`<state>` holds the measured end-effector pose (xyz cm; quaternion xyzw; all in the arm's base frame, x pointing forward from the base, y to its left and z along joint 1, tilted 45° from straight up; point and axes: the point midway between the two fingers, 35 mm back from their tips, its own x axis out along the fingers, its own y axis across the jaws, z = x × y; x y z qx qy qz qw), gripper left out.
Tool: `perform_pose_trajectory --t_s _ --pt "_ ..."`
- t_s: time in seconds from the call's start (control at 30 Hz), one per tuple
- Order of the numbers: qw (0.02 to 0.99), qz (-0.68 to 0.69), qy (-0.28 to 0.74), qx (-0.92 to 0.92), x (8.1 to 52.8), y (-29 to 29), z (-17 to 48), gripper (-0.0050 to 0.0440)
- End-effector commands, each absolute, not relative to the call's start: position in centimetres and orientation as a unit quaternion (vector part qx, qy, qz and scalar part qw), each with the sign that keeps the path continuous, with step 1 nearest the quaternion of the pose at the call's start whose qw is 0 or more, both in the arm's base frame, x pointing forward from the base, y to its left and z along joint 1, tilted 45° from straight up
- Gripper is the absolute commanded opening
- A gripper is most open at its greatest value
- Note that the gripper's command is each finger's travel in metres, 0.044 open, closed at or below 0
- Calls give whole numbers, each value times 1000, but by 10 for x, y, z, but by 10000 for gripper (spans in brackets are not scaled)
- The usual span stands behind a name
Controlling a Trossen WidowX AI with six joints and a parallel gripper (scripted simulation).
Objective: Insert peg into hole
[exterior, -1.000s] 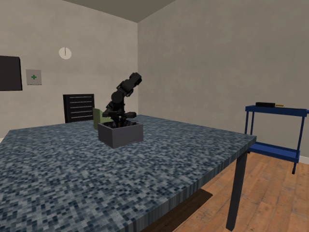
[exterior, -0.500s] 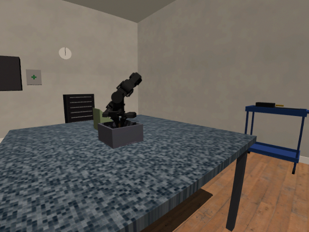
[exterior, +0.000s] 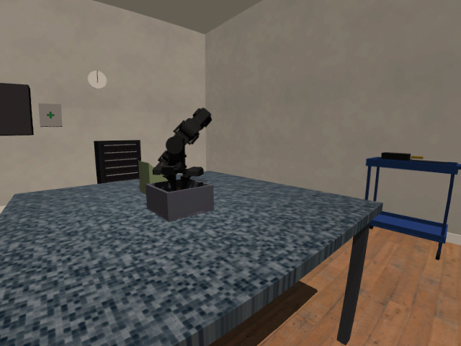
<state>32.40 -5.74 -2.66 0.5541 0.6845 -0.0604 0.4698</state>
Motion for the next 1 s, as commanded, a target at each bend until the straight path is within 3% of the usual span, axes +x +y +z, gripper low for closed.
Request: perform_pose_trajectory --t_s 0.0,0.67,0.97 --pt "470 -60 685 554 324 -59 -25 150" --pt "468 -62 685 555 323 -100 14 150" --pt "467 -61 685 556 321 -107 21 366"
